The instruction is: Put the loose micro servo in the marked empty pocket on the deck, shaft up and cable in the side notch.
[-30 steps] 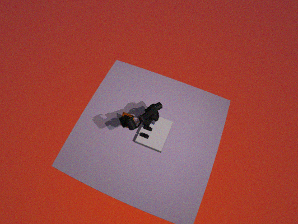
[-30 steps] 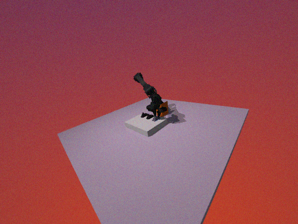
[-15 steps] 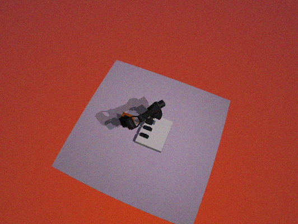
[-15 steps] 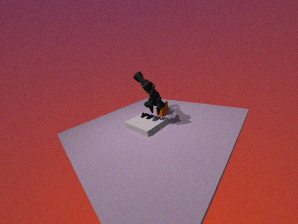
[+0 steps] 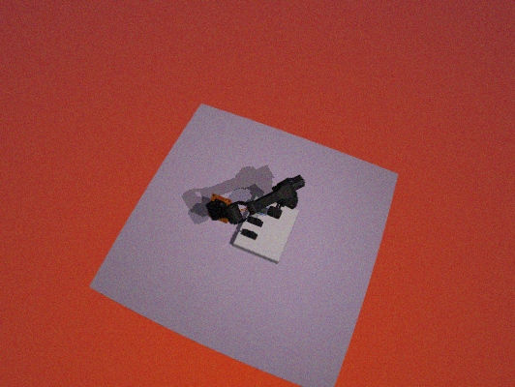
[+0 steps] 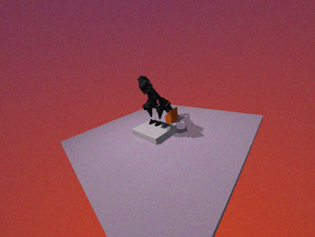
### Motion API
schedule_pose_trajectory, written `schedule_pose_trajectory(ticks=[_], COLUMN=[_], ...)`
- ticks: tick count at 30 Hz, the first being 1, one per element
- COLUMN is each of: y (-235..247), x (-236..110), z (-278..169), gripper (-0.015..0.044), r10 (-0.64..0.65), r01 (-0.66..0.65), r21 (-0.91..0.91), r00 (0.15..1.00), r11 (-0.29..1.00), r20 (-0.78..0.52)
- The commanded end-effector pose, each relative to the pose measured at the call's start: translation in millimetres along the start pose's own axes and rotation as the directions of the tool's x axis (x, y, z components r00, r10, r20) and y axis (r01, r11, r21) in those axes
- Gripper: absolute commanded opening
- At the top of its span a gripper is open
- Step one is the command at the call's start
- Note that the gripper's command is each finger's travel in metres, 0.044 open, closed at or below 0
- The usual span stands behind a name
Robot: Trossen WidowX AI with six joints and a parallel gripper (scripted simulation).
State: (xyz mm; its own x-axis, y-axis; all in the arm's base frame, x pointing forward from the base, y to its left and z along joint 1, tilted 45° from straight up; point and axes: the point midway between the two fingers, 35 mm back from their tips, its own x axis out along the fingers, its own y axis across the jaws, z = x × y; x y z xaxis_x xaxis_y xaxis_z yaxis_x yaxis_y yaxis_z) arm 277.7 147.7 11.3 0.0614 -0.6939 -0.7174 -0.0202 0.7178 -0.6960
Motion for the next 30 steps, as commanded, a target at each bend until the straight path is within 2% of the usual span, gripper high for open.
schedule_pose_trajectory(ticks=[1,5,30], y=[1,-1,-1], x=[-21,-46,-46], z=[-1,-6,-6], gripper=[0.044,0.044,0.044], r10=[0.001,0.006,0.006], r01=[-0.001,-0.006,-0.006], r21=[-0.002,0.006,0.006], r00=[1.0,1.0,1.0], r11=[1.0,1.0,1.0], r20=[0.003,0.004,0.004])
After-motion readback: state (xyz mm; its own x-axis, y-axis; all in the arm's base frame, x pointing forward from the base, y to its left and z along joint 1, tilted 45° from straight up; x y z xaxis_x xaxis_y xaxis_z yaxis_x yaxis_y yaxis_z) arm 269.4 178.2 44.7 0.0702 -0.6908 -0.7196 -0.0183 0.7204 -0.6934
